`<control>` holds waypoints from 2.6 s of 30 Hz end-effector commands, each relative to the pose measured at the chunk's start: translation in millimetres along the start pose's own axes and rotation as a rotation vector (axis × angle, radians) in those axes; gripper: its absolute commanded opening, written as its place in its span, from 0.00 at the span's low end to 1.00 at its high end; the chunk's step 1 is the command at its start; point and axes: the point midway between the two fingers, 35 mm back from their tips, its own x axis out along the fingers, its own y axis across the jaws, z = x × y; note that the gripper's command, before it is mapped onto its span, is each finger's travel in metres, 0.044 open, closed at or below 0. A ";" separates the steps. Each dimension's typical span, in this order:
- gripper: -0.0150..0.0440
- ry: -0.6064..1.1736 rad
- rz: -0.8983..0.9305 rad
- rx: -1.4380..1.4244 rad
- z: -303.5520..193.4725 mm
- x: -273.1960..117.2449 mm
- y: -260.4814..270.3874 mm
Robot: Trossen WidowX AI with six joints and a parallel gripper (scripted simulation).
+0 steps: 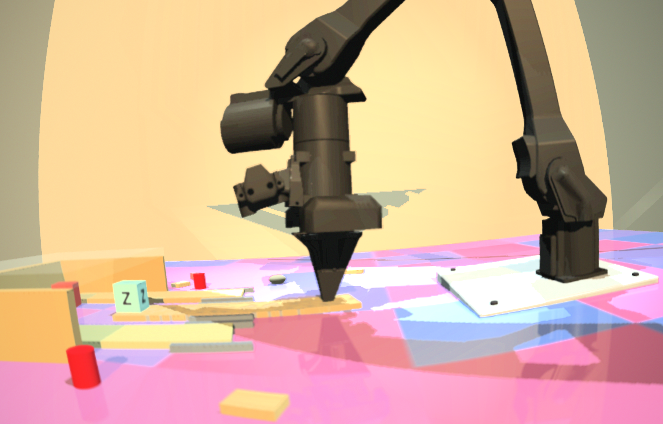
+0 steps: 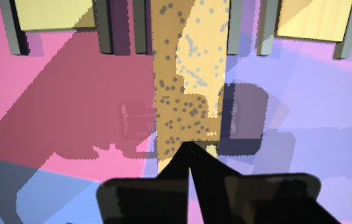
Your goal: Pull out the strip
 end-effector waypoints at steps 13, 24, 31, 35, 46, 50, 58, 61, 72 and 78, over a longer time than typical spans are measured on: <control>0.25 0.028 0.011 -0.001 -30.3 5.5 3.0; 0.25 0.030 0.011 -0.001 -47.6 5.2 3.2; 0.25 0.030 0.011 -0.001 -57.9 4.9 3.4; 0.25 0.031 0.011 -0.001 -62.5 4.8 3.5; 0.25 0.031 0.011 -0.001 -62.8 4.8 3.5; 0.25 0.031 0.011 -0.001 -62.8 4.8 3.5; 0.25 0.031 0.011 -0.001 -62.8 4.8 3.5; 0.25 0.031 0.011 -0.001 -62.8 4.8 3.5; 0.25 0.030 0.010 -0.001 -51.8 -42.5 -1.7; 0.43 0.029 0.009 0.102 -31.8 -41.8 -2.4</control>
